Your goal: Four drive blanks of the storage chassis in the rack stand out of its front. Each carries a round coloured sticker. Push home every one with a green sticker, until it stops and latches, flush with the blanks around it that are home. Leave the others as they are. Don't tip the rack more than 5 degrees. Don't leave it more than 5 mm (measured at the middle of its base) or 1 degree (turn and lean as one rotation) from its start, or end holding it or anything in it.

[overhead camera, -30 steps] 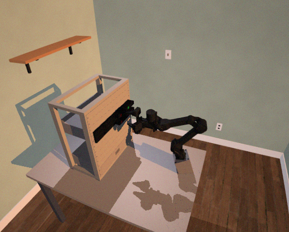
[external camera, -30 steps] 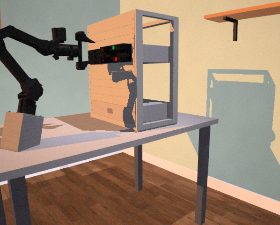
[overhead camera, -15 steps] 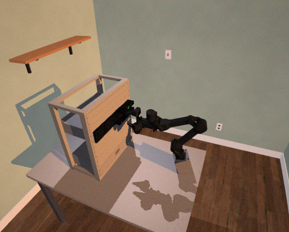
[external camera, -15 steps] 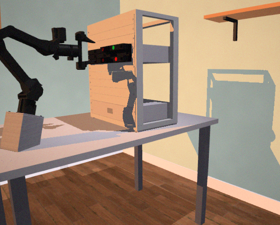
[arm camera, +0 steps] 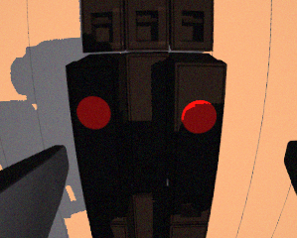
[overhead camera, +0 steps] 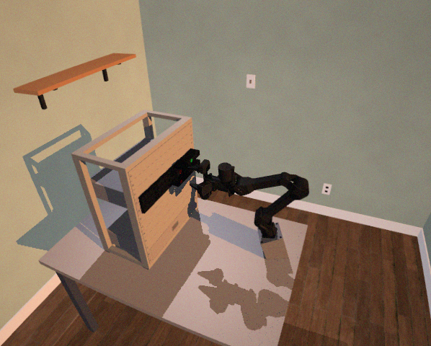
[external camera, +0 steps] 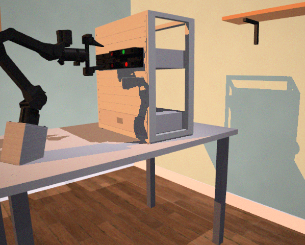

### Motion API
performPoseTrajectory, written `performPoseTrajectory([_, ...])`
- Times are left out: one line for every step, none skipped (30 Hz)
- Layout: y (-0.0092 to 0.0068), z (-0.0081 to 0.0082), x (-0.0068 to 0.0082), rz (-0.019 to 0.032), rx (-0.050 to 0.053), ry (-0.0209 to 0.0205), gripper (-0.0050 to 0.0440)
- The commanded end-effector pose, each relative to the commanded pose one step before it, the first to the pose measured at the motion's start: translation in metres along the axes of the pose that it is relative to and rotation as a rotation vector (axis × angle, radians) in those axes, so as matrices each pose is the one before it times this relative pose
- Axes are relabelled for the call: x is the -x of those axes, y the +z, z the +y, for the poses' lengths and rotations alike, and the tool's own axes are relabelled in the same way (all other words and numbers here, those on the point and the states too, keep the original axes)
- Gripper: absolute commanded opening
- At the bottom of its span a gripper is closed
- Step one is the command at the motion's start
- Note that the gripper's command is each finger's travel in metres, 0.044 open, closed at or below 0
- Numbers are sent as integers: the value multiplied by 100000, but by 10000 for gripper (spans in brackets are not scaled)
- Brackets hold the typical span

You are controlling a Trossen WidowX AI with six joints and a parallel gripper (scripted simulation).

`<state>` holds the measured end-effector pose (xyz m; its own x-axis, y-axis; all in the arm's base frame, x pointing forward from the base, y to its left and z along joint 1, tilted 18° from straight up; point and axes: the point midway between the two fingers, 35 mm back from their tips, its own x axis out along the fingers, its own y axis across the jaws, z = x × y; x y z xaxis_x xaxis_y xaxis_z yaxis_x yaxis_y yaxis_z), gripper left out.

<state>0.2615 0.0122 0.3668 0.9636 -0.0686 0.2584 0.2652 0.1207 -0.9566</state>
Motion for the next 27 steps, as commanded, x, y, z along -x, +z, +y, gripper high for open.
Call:
performPoseTrajectory([-113, -639, 95, -153, -659, -1402, 440])
performPoseTrajectory([-75, 0, 1, 0, 0, 1, 440])
performPoseTrajectory([-85, 1, 1, 0, -1, 2, 440])
performPoseTrajectory([-96, 1, 1, 0, 0, 1, 440])
performPoseTrajectory([-106, 0, -1, -1, 1, -3, 440])
performPoseTrajectory([-117, 1, 0, 0, 0, -1, 440])
performPoseTrajectory([-128, 1, 1, 0, 0, 2, 440])
performPoseTrajectory([-138, 1, 2, 1, -1, 3, 440])
performPoseTrajectory([-148, 1, -1, -1, 1, -5, 440])
performPoseTrajectory([-158, 1, 1, 0, 0, 0, 440])
performPoseTrajectory([-168, 1, 3, 1, -1, 5, 440])
performPoseTrajectory([-177, 1, -1, -1, 1, -5, 440])
performPoseTrajectory([-186, 1, 1, 0, 0, 1, 440])
performPoseTrajectory([-195, 1, 2, 0, 0, 3, 440])
performPoseTrajectory([-203, 1, -1, -1, 0, -4, 440])
performPoseTrajectory([0, 0, 0, 0, 0, 0, 440])
performPoseTrajectory([0, 0, 0, 0, 0, 0, 440])
performPoseTrajectory([-211, 1, 3, 1, 0, 5, 440])
performPoseTrajectory([-218, 1, -1, -1, 0, -4, 440])
performPoseTrajectory([-225, 1, 2, 0, 0, 2, 440])
performPoseTrajectory([-232, 1, 1, 0, 0, -1, 440])
performPoseTrajectory([-238, 1, 1, 0, 0, 1, 440])
performPoseTrajectory([-243, 1, 1, 0, 0, 0, 440])
performPoseTrajectory([-249, 1, 1, 0, 0, 0, 440])
performPoseTrajectory([-253, 1, 1, 0, 0, 0, 440])
performPoseTrajectory([-258, 1, 1, 0, 0, 0, 440])
performPoseTrajectory([-262, 1, 1, 0, 0, -1, 440])
